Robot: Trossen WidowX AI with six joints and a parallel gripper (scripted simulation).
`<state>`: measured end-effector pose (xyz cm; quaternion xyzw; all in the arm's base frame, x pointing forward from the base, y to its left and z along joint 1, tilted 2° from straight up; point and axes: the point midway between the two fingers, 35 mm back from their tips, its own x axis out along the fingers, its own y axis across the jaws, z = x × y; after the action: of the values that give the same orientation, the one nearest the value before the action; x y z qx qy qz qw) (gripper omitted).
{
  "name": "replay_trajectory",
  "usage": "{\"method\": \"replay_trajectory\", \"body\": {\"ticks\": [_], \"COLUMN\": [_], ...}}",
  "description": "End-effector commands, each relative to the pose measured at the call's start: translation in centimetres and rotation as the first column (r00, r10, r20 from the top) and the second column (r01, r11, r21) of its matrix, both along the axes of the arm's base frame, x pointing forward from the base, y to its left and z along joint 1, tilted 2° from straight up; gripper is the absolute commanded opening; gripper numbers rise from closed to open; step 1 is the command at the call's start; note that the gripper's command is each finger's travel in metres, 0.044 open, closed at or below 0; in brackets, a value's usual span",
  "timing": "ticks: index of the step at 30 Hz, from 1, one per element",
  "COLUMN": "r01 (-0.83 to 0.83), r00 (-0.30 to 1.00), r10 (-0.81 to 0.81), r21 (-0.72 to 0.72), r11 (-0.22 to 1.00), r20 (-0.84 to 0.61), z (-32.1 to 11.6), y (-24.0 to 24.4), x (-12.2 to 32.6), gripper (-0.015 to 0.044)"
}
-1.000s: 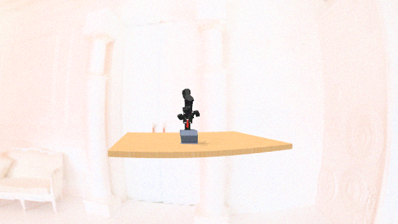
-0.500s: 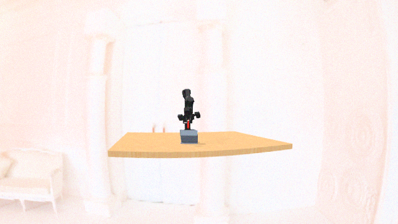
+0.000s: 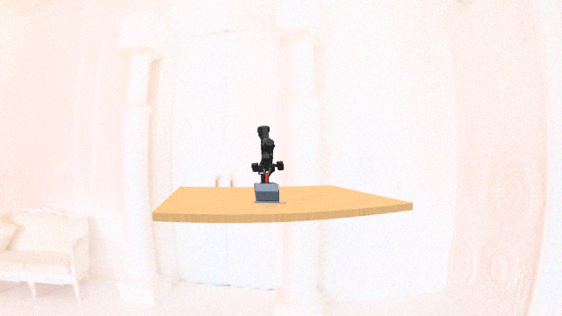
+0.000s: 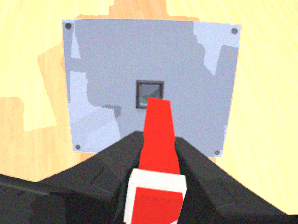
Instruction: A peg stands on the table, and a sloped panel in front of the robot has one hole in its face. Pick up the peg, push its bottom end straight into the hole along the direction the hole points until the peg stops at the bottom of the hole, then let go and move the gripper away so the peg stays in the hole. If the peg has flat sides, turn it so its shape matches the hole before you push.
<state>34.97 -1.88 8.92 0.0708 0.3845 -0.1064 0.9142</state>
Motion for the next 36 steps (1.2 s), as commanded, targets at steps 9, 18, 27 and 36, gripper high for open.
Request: {"method": "replay_trajectory", "body": {"ticks": [9,18,27,36], "r01": [-0.071,-0.088,-0.087,-0.087], "r00": [0.997,0.996,0.996,0.996], "r10": [0.071,0.088,0.088,0.088], "r21": [-0.059,-0.075,-0.075,-0.075], "r11": [0.996,0.993,0.993,0.993], "r20": [-0.002,0.000,0.002,0.003], "z": [-1.4,-1.7,-2.2,-3.0], "y": [0.3,0.3,0.1,0.0], "x": [0.6,0.7,1.4,2.2], "gripper": [0.0000,0.0000,0.0000,0.0000]}}
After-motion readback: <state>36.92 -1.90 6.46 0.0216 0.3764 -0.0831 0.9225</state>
